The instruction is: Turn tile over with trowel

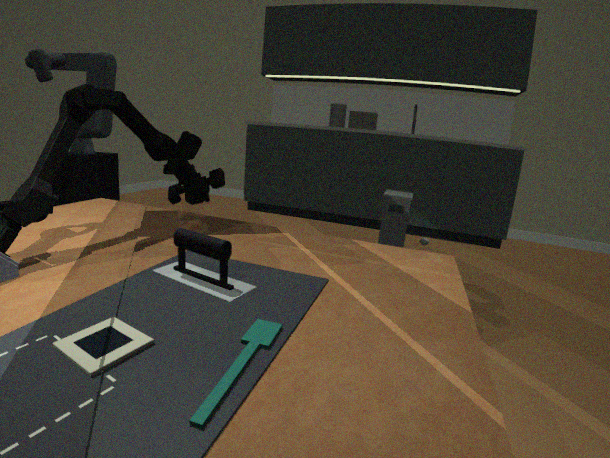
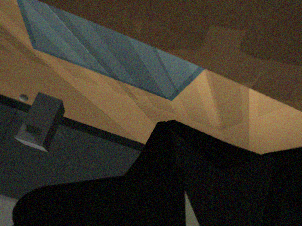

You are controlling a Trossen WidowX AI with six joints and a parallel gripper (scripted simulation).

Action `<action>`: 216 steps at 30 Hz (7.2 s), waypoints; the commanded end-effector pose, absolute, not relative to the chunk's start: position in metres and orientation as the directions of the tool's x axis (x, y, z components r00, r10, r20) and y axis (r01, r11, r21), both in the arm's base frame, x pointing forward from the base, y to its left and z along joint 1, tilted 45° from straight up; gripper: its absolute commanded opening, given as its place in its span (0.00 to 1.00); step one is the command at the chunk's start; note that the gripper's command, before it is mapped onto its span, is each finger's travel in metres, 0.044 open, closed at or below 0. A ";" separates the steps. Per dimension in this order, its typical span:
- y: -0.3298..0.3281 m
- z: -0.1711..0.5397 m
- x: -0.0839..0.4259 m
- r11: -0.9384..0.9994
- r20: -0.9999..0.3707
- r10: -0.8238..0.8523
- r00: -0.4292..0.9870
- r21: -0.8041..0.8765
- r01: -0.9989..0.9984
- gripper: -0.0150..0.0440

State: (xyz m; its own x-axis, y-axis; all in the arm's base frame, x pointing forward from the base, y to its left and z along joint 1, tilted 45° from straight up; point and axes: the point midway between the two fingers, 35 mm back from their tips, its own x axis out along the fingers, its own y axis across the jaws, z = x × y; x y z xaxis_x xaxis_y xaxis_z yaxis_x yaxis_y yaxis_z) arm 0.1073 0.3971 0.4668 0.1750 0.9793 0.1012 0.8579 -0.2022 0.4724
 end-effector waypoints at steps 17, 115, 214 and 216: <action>0.391 0.446 0.154 -0.201 0.013 0.968 0.251 0.643 0.739 0.71; 0.059 0.188 0.358 0.674 -0.706 0.702 0.096 0.702 0.231 0.71; 0.068 0.178 0.358 0.030 -0.704 0.703 0.095 0.163 0.986 0.71; 0.068 0.178 0.358 0.030 -0.704 0.703 0.095 0.163 0.986 0.71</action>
State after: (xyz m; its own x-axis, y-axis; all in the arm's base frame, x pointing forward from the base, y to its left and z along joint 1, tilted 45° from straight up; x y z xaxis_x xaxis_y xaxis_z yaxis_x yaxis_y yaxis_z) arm 0.3585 0.0682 0.1781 0.0976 0.7025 -0.7050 0.9850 0.0333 0.1696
